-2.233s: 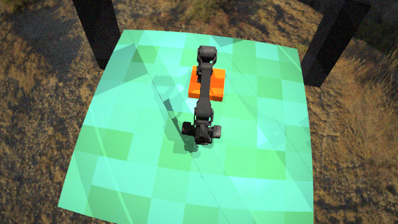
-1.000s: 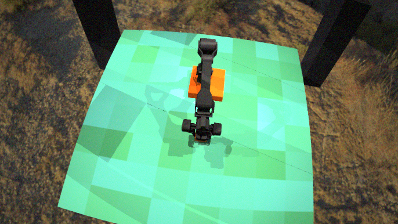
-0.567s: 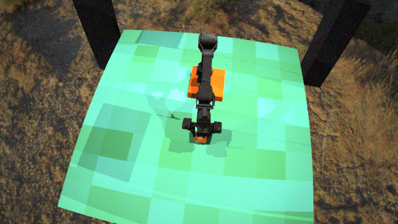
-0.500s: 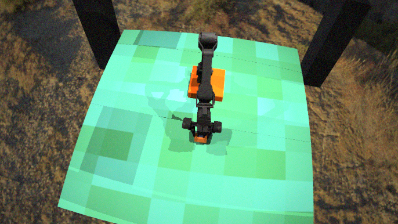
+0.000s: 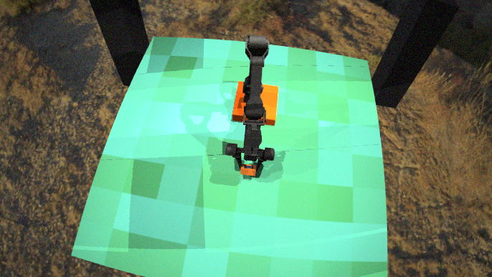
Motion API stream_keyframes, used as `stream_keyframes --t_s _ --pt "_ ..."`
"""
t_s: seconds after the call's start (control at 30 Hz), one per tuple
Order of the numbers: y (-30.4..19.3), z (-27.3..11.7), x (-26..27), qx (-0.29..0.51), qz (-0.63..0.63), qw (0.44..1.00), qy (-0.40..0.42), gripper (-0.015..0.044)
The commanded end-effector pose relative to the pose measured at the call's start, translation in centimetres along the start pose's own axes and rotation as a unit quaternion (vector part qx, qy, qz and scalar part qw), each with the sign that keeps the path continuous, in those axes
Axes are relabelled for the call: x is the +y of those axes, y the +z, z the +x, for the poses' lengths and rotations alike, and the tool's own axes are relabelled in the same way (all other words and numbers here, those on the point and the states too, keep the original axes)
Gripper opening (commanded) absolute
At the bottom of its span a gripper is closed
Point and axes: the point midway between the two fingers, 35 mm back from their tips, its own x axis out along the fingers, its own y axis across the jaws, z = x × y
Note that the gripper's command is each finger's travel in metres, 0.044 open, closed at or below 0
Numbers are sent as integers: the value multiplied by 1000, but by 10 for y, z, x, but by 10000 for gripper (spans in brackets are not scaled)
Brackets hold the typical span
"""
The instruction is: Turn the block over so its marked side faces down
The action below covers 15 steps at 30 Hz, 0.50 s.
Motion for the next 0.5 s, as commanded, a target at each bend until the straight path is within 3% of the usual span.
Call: stream_keyframes --t_s 0.0,0.47 --pt "2 4 0 -18 1 1000 -1 0" --pt "-1 33 2 -107 2 994 -1 0"
